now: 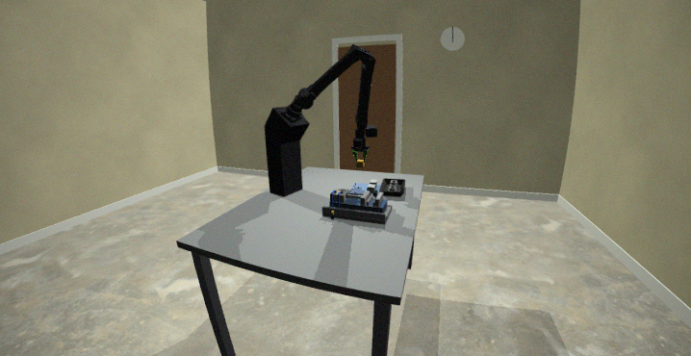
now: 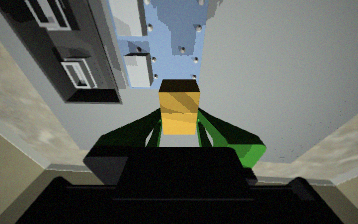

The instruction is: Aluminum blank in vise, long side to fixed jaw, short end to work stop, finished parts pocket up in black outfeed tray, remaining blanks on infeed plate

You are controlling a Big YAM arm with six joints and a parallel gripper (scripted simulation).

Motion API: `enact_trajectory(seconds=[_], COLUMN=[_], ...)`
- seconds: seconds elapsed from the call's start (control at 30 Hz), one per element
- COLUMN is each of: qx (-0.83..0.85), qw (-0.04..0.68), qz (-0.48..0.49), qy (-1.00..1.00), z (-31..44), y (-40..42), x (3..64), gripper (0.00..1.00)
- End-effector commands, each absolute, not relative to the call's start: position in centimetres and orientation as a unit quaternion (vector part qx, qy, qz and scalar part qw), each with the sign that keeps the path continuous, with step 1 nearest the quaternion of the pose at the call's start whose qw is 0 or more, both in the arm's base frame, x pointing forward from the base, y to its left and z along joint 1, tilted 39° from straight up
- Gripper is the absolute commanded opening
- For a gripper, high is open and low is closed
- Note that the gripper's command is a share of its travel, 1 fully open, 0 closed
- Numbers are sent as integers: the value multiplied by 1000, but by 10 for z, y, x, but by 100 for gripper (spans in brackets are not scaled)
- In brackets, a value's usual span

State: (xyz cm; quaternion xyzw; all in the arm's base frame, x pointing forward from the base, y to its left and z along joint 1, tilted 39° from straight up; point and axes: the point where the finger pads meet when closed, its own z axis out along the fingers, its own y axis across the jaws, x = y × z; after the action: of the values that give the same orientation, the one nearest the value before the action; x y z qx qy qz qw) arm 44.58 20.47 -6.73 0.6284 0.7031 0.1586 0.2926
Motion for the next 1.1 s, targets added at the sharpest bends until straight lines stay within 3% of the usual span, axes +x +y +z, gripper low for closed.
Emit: enact_trajectory(seconds=[0.0, 1.07], qx=[628, 627], qw=[294, 294], qz=[162, 162], qy=[702, 703], z=[-58, -58], y=[206, 219], x=[444, 442], gripper=[0, 0])
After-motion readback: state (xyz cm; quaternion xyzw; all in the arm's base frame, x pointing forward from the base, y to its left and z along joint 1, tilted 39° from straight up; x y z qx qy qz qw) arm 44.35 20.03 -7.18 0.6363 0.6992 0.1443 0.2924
